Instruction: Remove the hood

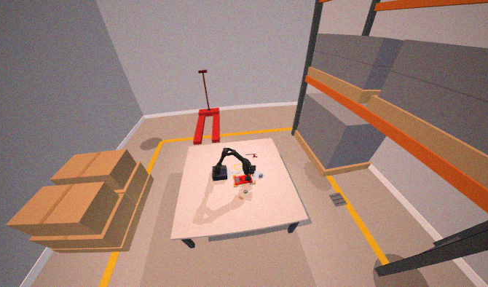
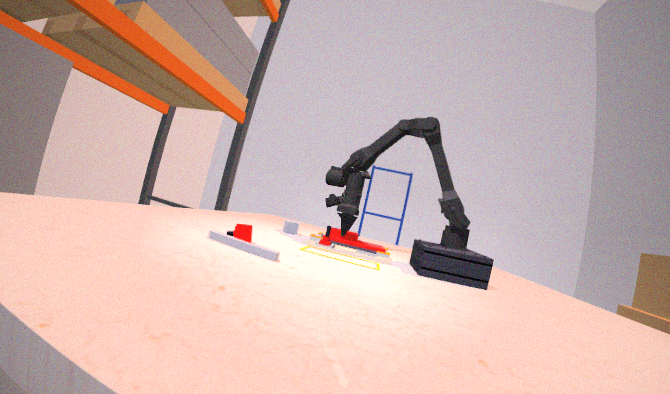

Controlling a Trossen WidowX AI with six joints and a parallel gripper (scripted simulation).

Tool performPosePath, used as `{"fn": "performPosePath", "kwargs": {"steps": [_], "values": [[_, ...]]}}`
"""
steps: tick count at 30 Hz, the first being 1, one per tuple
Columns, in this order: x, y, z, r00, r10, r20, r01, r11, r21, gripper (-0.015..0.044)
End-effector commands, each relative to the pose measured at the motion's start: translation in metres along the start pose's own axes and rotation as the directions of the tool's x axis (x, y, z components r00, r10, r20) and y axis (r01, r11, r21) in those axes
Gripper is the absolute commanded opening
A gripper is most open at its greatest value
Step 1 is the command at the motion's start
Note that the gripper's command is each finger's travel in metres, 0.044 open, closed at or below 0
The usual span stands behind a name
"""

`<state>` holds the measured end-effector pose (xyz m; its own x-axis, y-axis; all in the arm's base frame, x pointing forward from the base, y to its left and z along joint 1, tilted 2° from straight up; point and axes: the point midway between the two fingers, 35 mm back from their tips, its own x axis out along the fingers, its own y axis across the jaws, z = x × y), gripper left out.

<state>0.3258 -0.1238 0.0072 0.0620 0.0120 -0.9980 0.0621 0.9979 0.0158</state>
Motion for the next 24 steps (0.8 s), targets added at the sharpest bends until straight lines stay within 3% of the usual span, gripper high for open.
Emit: {"fn": "performPosePath", "kwargs": {"steps": [1, 7, 18, 24], "values": [[-0.0004, -0.0001, 0.0000, 1.000, -0.001, 0.000, 0.001, 1.000, 0.000, 0.0335], [-0.0004, -0.0001, 0.0000, 1.000, -0.001, 0.000, 0.001, 1.000, 0.000, 0.0295], [-0.0059, -0.0002, 0.0003, 1.000, 0.000, 0.000, 0.000, 1.000, 0.000, 0.0006], [-0.0098, -0.0002, 0.0004, 1.000, 0.000, 0.000, 0.000, 1.000, 0.000, 0.0000]]}}
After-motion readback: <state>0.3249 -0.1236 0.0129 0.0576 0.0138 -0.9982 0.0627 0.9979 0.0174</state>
